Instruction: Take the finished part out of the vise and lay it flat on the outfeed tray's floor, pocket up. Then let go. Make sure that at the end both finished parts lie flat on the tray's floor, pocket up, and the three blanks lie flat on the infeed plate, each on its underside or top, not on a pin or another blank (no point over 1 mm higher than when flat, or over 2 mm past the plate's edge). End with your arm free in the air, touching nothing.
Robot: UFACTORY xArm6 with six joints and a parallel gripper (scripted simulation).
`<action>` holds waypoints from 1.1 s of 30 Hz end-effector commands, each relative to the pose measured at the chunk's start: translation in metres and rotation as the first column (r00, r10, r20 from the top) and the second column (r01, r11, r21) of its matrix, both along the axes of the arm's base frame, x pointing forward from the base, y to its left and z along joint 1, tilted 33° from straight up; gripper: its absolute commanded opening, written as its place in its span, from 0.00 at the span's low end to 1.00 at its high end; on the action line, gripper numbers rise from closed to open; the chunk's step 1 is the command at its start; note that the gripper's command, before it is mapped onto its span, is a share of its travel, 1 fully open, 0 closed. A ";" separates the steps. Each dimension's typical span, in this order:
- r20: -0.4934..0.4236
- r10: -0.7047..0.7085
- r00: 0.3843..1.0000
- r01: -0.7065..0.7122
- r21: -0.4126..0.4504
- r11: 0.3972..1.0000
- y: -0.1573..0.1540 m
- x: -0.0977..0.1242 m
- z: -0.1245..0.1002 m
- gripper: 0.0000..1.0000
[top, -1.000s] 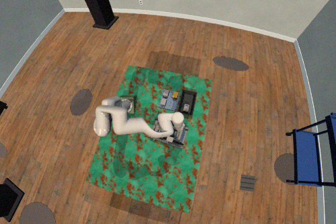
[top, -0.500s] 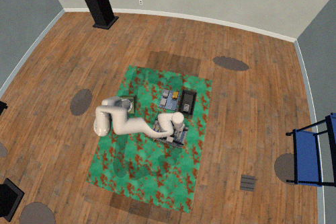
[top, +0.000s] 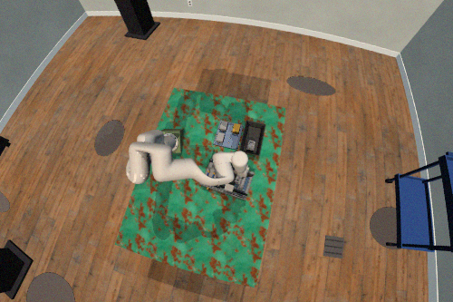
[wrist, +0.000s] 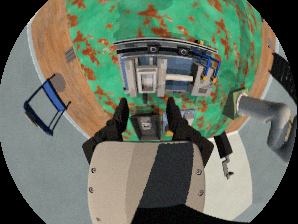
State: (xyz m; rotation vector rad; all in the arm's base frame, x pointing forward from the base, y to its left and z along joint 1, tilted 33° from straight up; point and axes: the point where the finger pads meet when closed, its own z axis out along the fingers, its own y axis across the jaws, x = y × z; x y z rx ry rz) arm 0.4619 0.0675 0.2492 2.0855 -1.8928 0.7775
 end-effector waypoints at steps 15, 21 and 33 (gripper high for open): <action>0.004 0.001 1.000 -0.001 0.001 1.000 0.000 0.001 0.001 0.69; 0.005 0.001 1.000 -0.001 0.000 1.000 -0.002 0.002 -0.003 0.69; 0.005 0.001 1.000 -0.001 0.000 1.000 -0.009 0.005 -0.015 0.69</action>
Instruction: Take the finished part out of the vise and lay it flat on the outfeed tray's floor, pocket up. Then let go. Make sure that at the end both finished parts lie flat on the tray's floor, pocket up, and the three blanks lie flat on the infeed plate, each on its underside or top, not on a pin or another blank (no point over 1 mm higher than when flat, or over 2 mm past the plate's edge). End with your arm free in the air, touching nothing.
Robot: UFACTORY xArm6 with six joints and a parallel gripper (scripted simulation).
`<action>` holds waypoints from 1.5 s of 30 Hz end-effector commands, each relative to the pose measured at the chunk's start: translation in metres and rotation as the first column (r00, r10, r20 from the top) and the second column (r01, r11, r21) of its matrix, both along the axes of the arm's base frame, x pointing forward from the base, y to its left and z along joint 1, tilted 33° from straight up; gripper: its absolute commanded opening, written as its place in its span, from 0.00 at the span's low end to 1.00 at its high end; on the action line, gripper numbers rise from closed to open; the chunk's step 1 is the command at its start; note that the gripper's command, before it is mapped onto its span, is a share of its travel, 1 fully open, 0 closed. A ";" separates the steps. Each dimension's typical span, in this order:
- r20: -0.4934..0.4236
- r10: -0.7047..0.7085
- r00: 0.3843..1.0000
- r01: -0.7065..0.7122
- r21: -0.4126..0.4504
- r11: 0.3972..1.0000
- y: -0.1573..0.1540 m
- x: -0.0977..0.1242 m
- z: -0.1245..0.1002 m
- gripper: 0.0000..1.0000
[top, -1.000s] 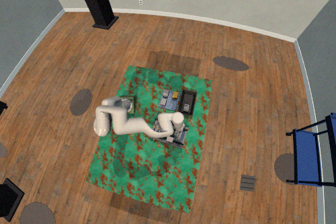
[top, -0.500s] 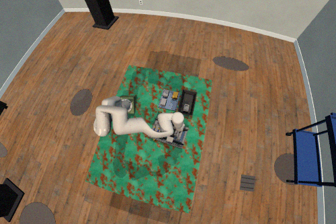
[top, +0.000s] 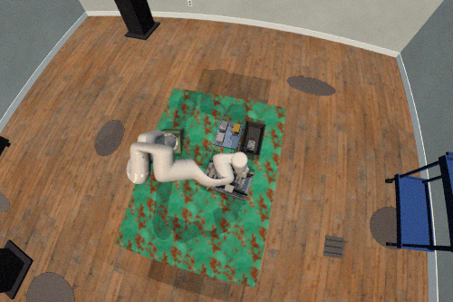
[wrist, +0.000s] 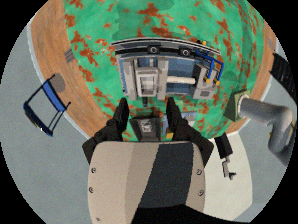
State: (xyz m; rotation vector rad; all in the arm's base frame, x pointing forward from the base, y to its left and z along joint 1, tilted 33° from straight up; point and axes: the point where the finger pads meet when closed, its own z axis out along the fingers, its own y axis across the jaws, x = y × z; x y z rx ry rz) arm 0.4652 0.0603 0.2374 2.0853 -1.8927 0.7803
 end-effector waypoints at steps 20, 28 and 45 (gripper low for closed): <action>0.003 0.001 1.000 -0.001 0.001 1.000 -0.019 0.010 -0.031 0.69; 0.003 0.001 1.000 -0.001 0.001 1.000 -0.023 0.012 -0.038 0.69; 0.003 0.001 1.000 -0.001 0.001 1.000 -0.025 0.012 -0.040 0.69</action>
